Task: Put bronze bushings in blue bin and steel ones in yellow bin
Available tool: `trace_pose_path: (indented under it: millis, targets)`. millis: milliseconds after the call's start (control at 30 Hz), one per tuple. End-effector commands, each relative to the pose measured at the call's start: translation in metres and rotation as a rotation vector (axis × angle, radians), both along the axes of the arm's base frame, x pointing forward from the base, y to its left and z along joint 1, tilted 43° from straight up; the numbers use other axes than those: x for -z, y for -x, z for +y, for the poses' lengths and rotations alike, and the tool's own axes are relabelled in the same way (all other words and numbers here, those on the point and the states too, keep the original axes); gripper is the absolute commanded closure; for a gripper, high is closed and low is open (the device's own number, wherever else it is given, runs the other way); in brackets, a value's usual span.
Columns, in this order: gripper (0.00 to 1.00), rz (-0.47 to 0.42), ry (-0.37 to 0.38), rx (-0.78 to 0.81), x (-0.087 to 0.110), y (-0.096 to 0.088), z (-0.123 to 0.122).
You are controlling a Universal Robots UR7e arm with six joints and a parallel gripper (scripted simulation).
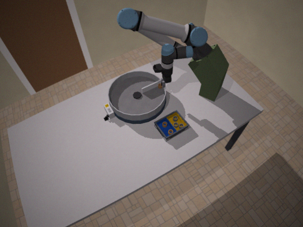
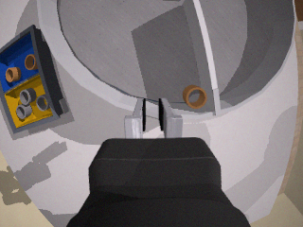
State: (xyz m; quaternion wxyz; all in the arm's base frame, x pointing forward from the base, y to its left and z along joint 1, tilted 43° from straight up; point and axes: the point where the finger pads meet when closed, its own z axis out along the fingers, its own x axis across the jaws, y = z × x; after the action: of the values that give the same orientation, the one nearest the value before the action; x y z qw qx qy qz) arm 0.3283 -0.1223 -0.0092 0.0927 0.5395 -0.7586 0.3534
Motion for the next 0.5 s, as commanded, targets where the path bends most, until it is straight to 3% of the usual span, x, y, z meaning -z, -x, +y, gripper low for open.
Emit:
trace_pose_path:
  millis: [0, 267, 300, 400, 467]
  targets:
    - [0.60, -0.030, -0.013, 0.013, -0.018, 0.016, -0.035]
    - [0.60, -0.040, -0.017, 0.018, -0.023, 0.021, -0.046]
    - [0.60, -0.008, -0.003, 0.003, -0.005, 0.004, -0.009]
    - [0.60, -0.031, -0.013, 0.014, -0.018, 0.017, -0.036]
    - [0.60, -0.031, -0.013, 0.014, -0.018, 0.016, -0.036]
